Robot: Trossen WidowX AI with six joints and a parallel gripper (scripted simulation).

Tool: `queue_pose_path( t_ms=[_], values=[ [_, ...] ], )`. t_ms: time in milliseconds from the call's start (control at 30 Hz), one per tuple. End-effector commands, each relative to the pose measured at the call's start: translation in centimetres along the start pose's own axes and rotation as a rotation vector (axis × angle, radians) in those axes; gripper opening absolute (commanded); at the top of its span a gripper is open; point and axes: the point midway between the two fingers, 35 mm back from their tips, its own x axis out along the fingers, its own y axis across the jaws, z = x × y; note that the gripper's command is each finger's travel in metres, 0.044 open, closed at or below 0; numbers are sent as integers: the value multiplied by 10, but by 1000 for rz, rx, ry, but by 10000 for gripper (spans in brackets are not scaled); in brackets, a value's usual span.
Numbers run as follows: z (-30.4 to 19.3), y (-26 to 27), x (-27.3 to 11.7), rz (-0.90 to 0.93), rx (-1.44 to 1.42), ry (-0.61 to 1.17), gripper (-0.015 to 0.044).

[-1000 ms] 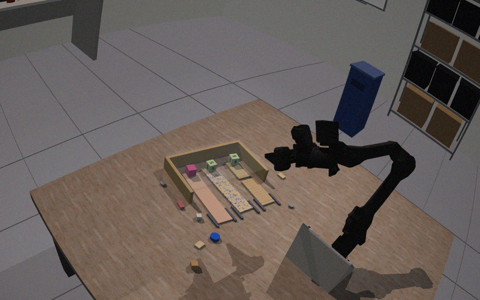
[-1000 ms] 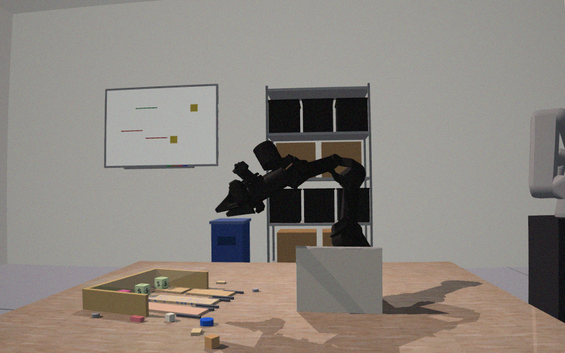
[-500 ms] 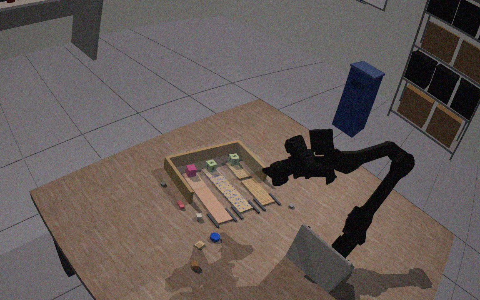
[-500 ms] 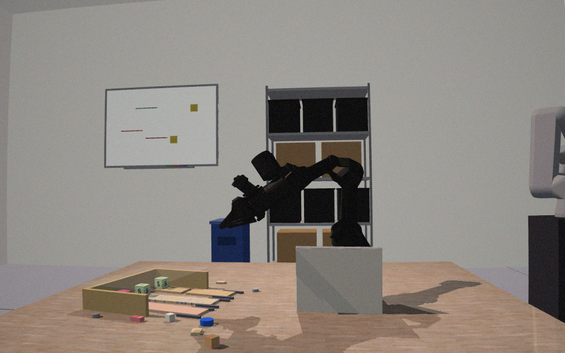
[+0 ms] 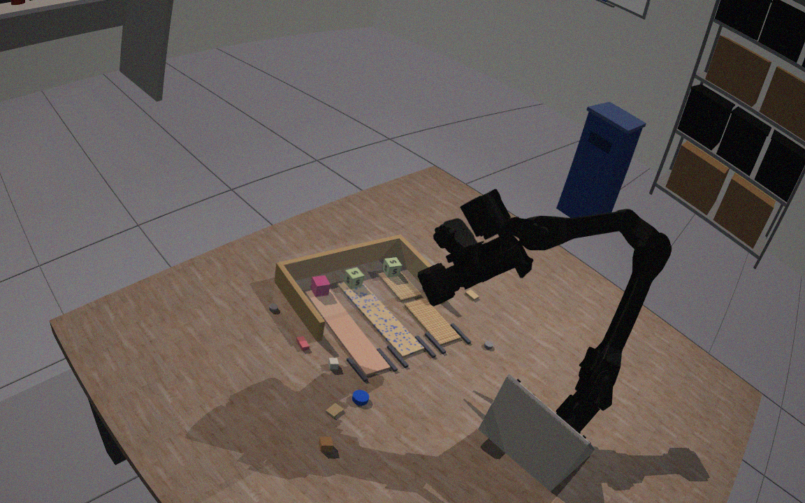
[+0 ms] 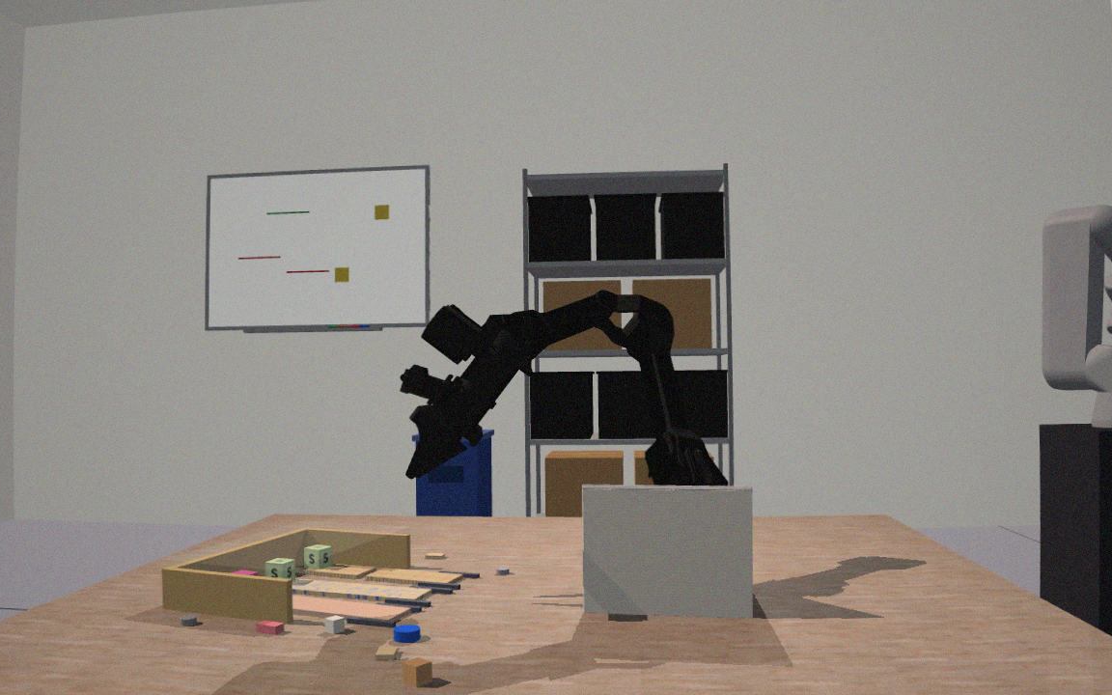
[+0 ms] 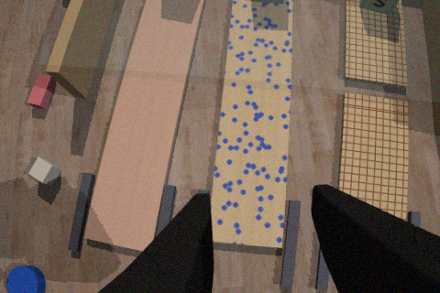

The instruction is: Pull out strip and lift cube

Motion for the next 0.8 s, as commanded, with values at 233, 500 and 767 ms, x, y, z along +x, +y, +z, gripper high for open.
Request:
queue_pose_path(
  t_ms=[233,500,767],
  values=[
    [-16,-3,65,-72,110,485,0],
    [-25,-7,80,-124,145,640,0],
    [-28,-7,86,-124,145,640,0]
  ],
)
